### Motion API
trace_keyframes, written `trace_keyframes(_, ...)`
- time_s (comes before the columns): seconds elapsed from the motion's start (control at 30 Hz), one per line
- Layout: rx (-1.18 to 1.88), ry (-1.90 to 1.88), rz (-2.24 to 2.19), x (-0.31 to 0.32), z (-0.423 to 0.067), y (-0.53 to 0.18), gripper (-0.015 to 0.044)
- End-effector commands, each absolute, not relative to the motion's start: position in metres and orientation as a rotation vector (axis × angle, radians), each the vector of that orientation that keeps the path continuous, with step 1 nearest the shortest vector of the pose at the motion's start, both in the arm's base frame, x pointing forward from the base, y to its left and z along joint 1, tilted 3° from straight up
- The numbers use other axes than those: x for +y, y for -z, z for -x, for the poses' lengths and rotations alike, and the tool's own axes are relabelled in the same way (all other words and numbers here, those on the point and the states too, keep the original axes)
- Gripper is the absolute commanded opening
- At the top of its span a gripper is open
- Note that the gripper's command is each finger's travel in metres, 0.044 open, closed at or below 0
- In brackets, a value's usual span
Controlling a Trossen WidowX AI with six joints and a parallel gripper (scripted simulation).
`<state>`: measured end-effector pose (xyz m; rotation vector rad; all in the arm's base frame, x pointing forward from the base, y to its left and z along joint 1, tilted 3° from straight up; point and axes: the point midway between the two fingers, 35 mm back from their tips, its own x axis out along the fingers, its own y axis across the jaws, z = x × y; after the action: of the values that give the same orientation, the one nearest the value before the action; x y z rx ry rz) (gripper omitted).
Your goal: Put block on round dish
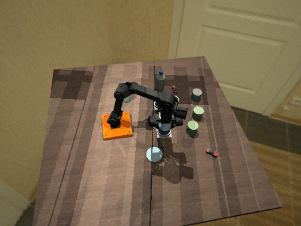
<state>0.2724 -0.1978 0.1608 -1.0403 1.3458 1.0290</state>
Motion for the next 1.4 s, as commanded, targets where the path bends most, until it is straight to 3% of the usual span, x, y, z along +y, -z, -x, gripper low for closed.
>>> trace_keyframes(0.0,1.353,-1.027,1.032,-0.219,-0.25,-0.15,0.0)
trace_keyframes(0.83,1.374,-1.023,1.036,-0.295,-0.094,-0.087,0.0)
trace_keyframes(1.37,1.374,-1.024,1.035,-0.296,-0.088,-0.046,0.0)
